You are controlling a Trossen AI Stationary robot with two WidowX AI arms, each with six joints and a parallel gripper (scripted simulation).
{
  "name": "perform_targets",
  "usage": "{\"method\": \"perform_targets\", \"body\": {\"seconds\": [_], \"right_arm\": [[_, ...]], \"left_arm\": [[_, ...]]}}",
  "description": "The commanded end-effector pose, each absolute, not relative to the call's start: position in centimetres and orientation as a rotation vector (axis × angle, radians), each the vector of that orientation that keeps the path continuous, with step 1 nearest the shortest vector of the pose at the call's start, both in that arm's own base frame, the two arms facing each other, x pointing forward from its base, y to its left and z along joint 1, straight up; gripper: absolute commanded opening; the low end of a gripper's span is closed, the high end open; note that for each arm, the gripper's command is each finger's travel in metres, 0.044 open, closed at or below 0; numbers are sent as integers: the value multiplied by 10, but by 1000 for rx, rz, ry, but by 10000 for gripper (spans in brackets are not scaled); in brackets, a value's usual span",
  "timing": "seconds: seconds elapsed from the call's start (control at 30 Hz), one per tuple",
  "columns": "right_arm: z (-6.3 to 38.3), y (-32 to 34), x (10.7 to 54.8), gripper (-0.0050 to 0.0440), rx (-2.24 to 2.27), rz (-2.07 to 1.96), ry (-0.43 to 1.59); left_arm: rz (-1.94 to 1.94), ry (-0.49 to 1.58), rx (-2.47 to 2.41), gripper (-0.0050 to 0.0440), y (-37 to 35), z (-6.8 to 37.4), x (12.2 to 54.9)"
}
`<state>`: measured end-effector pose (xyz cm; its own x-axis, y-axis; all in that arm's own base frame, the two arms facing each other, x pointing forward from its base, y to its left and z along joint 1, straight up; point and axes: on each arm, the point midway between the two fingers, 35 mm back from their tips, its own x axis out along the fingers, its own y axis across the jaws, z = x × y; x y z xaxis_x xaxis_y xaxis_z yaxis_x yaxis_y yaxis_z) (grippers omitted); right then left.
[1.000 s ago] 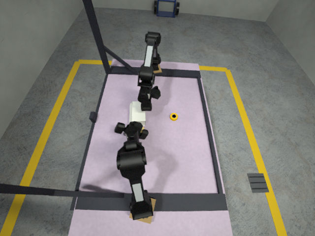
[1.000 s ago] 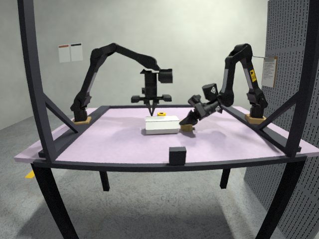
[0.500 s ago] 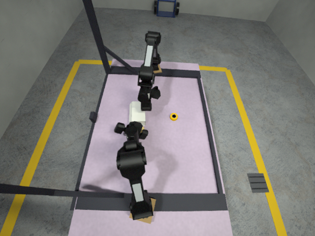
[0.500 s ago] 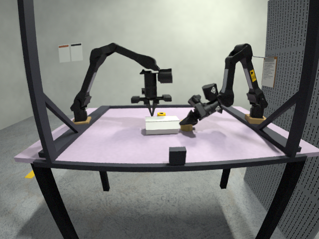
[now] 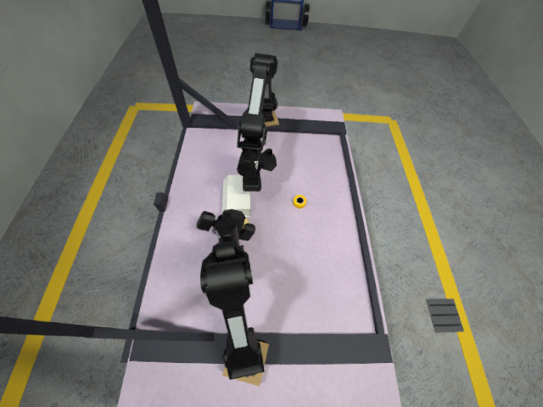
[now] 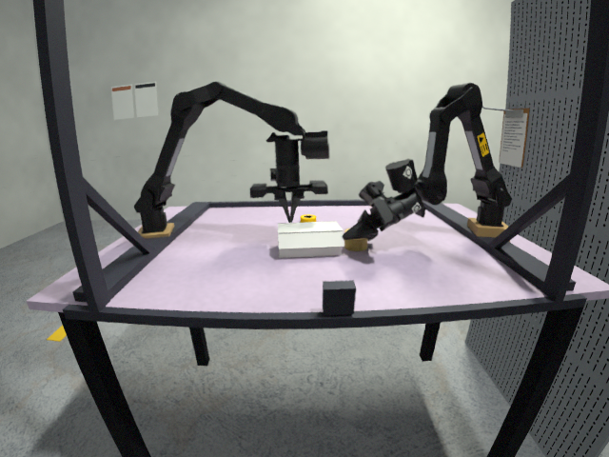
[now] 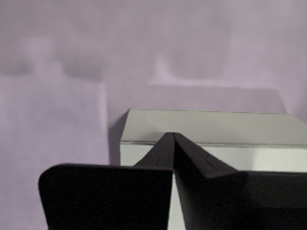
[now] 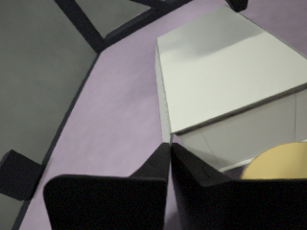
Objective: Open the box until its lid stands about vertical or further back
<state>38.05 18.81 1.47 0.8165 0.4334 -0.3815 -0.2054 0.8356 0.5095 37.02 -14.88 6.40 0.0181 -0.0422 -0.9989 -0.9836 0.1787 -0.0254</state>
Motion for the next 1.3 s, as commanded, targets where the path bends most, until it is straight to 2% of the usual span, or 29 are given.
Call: {"method": "perform_targets", "body": {"seconds": [0.0, 1.27], "right_arm": [[24, 190, 383, 3, 477, 361, 488], [40, 189, 382, 3, 480, 363, 482]], "left_arm": [[1035, 1296, -1119, -50, -149, 61, 373], [1035, 1296, -1119, -50, -149, 61, 373]]}}
